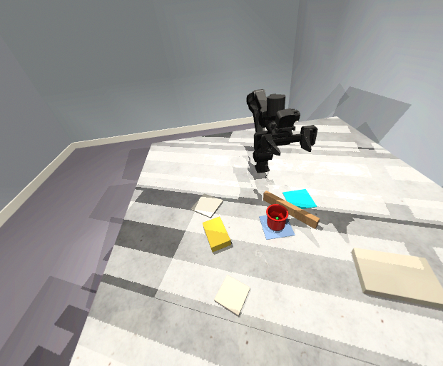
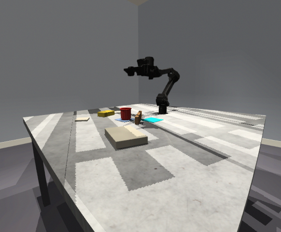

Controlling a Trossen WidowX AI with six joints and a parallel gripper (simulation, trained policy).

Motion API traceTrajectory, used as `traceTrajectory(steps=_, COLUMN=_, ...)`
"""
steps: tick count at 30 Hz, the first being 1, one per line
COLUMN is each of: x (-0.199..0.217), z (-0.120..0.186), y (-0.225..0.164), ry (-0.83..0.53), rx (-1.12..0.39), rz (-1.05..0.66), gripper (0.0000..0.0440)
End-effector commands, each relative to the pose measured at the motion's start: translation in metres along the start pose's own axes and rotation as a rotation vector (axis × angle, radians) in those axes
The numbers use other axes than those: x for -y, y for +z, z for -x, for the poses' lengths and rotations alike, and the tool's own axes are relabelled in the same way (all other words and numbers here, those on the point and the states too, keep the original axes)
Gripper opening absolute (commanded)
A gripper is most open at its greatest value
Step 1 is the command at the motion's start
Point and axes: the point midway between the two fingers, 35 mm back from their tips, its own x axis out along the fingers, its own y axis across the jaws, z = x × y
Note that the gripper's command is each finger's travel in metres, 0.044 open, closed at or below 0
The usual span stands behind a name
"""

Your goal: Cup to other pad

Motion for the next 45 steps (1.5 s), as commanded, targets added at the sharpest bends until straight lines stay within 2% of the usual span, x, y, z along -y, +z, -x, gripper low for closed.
traceTrajectory(steps=1, x=-0.001, z=0.000, y=0.000, ry=0.001, rx=-0.005, rz=-0.002, gripper=0.0374)
traceTrajectory(steps=12, x=-0.014, z=-0.006, y=-0.012, ry=0.023, rx=-0.116, rz=-0.040, gripper=0.0085)
traceTrajectory(steps=14, x=-0.017, z=-0.007, y=-0.015, ry=0.030, rx=-0.144, rz=-0.052, gripper=0.0049)
traceTrajectory(steps=25, x=-0.040, z=-0.015, y=-0.028, ry=0.080, rx=-0.298, rz=-0.130, gripper=0.0074)
traceTrajectory(steps=45, x=-0.072, z=-0.027, y=-0.051, ry=0.096, rx=-0.592, rz=-0.217, gripper=0.0078)
